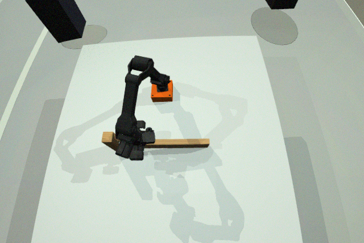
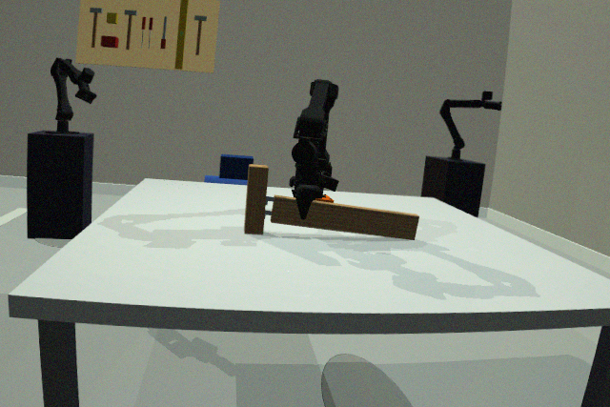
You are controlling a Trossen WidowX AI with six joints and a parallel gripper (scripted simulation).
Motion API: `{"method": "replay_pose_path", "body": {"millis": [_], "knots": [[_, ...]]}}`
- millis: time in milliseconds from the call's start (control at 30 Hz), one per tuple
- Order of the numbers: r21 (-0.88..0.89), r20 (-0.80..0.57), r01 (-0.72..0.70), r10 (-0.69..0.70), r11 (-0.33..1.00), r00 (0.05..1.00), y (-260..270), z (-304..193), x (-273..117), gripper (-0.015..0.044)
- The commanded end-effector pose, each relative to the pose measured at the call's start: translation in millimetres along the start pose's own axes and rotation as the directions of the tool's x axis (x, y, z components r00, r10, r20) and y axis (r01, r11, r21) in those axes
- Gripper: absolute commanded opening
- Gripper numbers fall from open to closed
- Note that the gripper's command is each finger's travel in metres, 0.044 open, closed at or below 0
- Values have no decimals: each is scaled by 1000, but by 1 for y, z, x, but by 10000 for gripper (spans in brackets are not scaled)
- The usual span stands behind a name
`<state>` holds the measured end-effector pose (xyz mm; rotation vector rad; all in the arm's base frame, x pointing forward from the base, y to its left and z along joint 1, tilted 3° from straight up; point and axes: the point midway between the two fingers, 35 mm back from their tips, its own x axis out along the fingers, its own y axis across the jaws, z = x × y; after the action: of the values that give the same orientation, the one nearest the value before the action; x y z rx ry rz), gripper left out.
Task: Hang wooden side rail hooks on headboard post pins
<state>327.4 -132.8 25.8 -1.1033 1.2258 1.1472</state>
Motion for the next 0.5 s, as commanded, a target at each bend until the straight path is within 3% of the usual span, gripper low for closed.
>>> {"method": "replay_pose_path", "body": {"millis": [0,467], "knots": [[0,-4,3,-3,1000,1000,0,-2,-1,0],[0,-4,3,-3,1000,1000,0,-4,0,0]]}}
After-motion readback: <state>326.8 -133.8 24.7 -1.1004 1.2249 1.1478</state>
